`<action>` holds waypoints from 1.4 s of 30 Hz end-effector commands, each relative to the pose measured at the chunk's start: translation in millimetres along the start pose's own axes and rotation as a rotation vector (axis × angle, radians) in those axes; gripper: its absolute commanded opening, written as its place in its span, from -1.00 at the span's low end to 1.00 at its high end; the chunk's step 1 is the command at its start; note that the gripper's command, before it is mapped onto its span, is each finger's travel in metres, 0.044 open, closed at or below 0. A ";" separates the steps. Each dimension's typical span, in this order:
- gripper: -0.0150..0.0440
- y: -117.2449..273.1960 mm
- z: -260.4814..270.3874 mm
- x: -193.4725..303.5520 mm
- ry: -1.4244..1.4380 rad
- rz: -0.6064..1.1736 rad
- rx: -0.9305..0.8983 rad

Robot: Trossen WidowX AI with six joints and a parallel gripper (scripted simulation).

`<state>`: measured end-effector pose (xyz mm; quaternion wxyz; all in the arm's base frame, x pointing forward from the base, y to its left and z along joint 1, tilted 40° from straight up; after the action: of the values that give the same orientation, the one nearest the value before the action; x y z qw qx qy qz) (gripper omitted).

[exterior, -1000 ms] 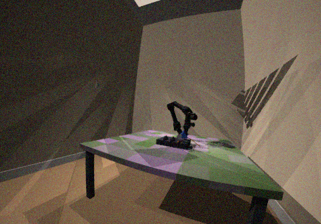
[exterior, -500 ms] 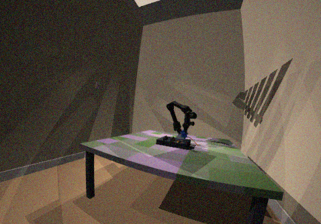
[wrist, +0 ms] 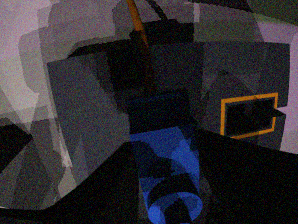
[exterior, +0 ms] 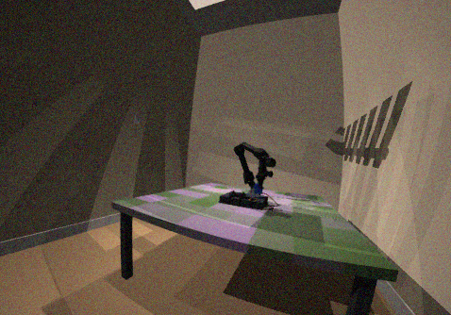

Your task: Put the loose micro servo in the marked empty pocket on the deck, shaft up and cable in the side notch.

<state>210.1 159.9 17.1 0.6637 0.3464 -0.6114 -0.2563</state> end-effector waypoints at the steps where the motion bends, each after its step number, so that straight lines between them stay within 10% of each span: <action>1: -0.49 2.2 -4.0 6.1 0.001 0.000 0.009; 42: -0.49 2.1 -2.9 27.6 -1.058 -0.004 0.009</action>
<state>215.7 141.1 35.3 0.3141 0.1958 -0.8450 -0.3860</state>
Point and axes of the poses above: the point midway between the two fingers, 35 mm back from their tips, its own y axis back along the fingers, its own z axis across the jaws, x = y × z, the point moved 2 cm from there along y, back along the fingers, and after that the axes turned 1 degree about y, right-handed, at the moved point
